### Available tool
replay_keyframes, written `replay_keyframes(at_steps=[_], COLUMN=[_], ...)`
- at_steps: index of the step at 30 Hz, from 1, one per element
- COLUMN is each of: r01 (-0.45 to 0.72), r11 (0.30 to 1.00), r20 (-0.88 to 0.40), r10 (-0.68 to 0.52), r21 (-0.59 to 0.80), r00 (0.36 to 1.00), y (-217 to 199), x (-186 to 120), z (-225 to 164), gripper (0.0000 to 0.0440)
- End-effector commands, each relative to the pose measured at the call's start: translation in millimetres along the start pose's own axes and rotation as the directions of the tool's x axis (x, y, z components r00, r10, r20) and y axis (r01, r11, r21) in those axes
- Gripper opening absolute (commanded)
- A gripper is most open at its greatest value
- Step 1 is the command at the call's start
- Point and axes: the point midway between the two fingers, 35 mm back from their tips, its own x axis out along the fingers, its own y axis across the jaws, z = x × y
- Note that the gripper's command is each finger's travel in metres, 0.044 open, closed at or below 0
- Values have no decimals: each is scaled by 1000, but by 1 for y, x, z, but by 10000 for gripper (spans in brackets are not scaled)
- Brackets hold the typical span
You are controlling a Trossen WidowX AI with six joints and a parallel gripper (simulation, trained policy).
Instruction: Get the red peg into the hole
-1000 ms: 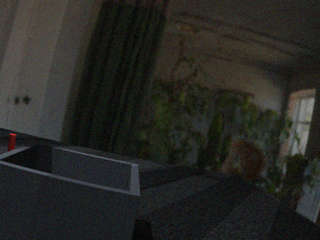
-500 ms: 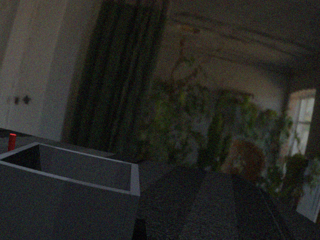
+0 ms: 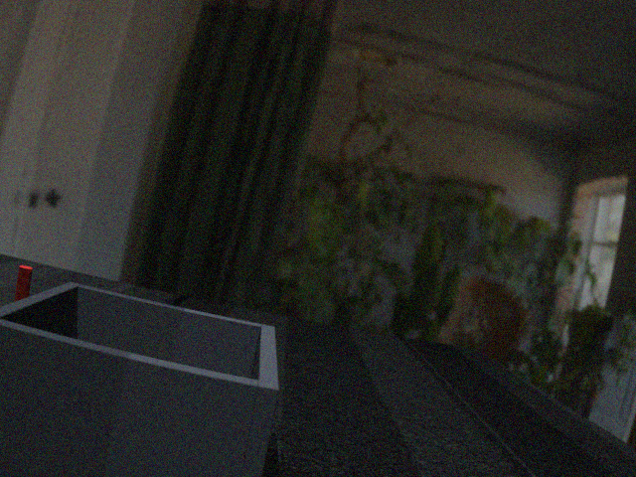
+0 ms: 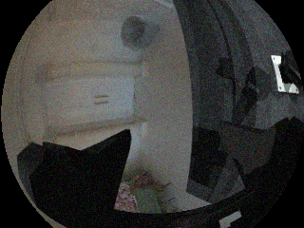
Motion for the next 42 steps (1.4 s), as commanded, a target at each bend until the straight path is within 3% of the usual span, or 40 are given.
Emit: replay_keyframes(at_steps=[1,10,19,31,42], r01=[6,-35,-136,-337,-550], r11=[996,946,839,624,381], r20=[-61,-234,-390,-560,-664], r10=[-12,-44,-96,-198,-318], r21=[-86,-323,-527,-705,-743], r00=[998,971,916,805,677], y=[-11,-41,-73,-119,-163], x=[-9,-40,-74,-121,-162], z=[-9,-38,-57,-66,-58], gripper=[440,440,440,440,440])
